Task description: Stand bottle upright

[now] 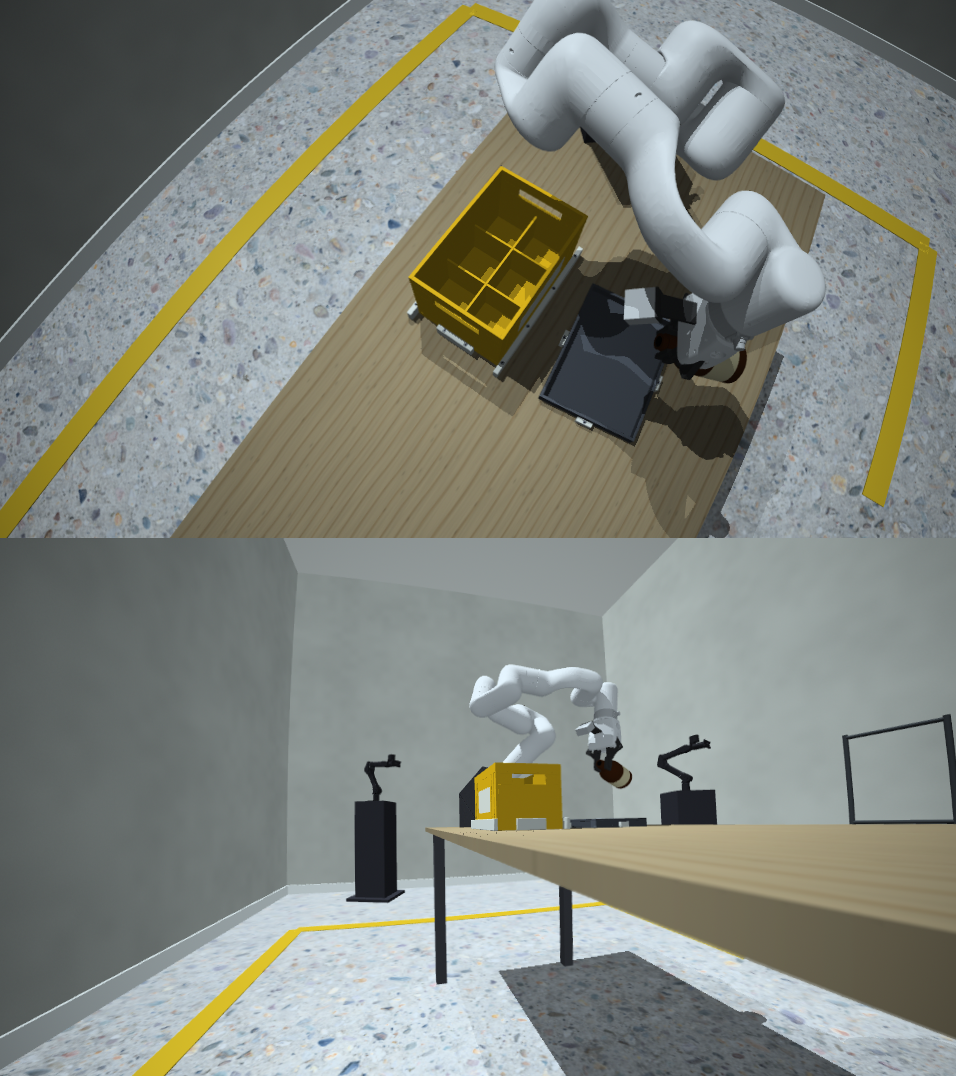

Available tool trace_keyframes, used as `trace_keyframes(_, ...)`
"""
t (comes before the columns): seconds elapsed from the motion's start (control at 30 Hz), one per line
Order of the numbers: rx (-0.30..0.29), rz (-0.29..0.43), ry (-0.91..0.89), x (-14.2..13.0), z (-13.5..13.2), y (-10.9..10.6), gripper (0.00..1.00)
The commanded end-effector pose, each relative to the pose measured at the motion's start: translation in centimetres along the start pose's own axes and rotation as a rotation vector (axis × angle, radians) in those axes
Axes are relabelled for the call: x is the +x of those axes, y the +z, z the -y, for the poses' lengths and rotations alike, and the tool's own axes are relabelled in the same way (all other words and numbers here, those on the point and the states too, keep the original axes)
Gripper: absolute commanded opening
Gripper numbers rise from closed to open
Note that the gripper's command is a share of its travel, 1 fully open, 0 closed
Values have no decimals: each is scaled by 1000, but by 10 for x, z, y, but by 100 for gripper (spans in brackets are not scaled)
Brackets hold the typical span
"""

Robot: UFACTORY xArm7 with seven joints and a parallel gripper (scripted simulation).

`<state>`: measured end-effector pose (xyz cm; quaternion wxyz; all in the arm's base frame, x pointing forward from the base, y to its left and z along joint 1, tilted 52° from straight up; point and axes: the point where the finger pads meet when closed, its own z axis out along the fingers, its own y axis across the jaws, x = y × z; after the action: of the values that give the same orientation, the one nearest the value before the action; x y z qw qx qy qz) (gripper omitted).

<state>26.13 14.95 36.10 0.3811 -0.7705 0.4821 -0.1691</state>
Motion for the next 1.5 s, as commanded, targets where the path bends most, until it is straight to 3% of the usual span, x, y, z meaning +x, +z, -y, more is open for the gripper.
trace_keyframes(0.0,3,-1,1,0,1,-1,0)
trace_keyframes(0.73,1,-32,2,1,1,-1,0)
trace_keyframes(1.47,2,-159,2,0,1,-2,0)
